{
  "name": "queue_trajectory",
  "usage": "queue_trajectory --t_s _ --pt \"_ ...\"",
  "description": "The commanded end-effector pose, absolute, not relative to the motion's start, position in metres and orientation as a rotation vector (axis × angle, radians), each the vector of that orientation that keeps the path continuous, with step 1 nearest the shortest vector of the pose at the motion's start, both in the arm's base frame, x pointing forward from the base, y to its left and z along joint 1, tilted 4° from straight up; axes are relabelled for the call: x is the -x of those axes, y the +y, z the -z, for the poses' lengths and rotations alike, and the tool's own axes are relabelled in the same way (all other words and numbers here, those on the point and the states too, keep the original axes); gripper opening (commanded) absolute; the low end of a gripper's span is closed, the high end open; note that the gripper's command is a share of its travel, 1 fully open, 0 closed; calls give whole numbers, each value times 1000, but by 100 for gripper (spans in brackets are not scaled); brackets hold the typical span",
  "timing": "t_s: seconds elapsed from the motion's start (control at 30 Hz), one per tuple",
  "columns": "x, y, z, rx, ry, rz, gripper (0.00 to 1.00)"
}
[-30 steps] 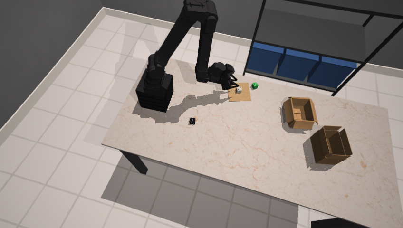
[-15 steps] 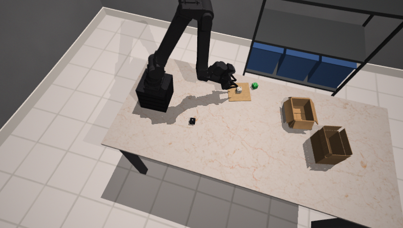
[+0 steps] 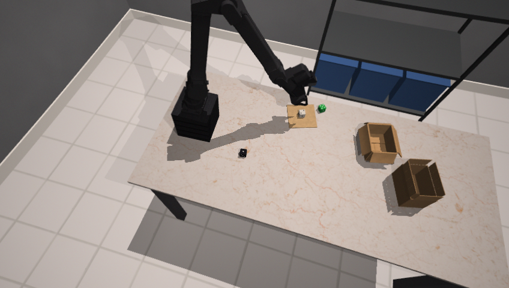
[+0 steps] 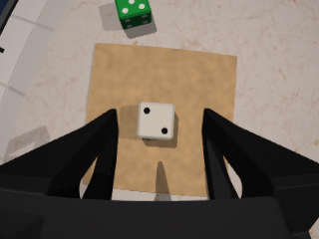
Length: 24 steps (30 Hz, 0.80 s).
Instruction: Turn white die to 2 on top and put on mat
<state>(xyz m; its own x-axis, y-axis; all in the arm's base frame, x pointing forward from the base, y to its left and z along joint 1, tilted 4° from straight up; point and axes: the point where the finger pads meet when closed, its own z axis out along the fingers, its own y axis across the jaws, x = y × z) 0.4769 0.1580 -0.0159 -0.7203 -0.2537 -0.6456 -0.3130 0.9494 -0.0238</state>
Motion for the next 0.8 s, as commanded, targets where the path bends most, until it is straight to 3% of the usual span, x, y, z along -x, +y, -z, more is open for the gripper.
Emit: queue_trajectory --t_s 0.0,0.67,0.7,0.77 --pt "-488 170 22 424 2565 -90 45" --pt "-504 176 6 497 3011 13 45" --pt "-504 176 6 497 3011 13 100" --pt "-504 176 6 497 3011 13 100"
